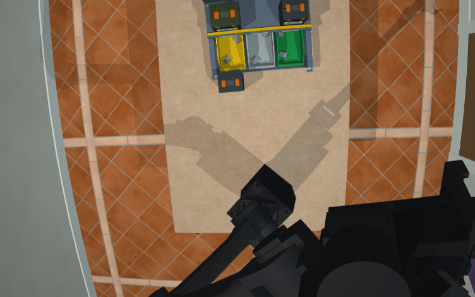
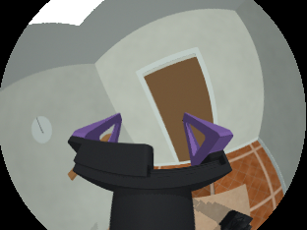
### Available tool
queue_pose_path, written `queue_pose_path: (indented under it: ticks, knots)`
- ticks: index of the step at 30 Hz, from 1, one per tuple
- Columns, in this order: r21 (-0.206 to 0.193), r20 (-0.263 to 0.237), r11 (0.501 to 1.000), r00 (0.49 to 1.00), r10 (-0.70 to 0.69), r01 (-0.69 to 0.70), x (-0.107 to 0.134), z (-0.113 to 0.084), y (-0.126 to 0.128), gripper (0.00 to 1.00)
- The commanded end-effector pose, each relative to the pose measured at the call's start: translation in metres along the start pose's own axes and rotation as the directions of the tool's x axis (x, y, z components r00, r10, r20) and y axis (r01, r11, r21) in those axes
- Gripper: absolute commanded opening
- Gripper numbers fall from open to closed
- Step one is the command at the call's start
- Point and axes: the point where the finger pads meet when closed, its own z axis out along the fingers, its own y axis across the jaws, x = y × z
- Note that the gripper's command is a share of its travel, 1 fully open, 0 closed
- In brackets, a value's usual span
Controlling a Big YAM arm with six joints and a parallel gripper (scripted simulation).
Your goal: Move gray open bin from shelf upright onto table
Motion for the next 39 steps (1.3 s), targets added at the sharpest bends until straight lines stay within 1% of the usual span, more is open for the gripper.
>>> queue_pose_path:
  ticks: [1,7,10,12,13,15,18,24,27,29,31,36,39]
  knots:
    - [-0.006,-0.019,1.000,1.000,0.016,-0.016,0.004,-0.010,0.002,1.00]
    - [0.007,-0.061,1.000,0.998,0.007,-0.007,0.023,-0.020,-0.003,1.00]
    - [0.016,-0.092,1.000,0.996,0.003,-0.002,0.037,-0.026,-0.006,1.00]
    - [0.016,-0.092,1.000,0.996,0.003,-0.002,0.037,-0.026,-0.006,1.00]
    - [0.028,-0.117,1.000,0.993,-0.010,0.013,0.054,-0.020,-0.006,1.00]
    - [0.025,-0.124,1.000,0.992,0.001,0.002,0.051,-0.035,-0.009,1.00]
    - [0.035,-0.161,0.999,0.987,-0.004,0.009,0.068,-0.044,-0.012,1.00]
    - [0.060,-0.251,0.998,0.968,-0.010,0.025,0.109,-0.065,-0.020,1.00]
    - [0.079,-0.315,0.996,0.949,-0.021,0.048,0.143,-0.072,-0.024,1.00]
    - [0.079,-0.315,0.996,0.949,-0.021,0.048,0.143,-0.072,-0.024,1.00]
    - [0.084,-0.342,0.995,0.940,-0.014,0.045,0.152,-0.085,-0.028,1.00]
    - [0.113,-0.458,0.990,0.889,-0.027,0.089,0.213,-0.106,-0.037,1.00]
    - [0.126,-0.526,0.986,0.850,-0.024,0.106,0.247,-0.124,-0.043,1.00]
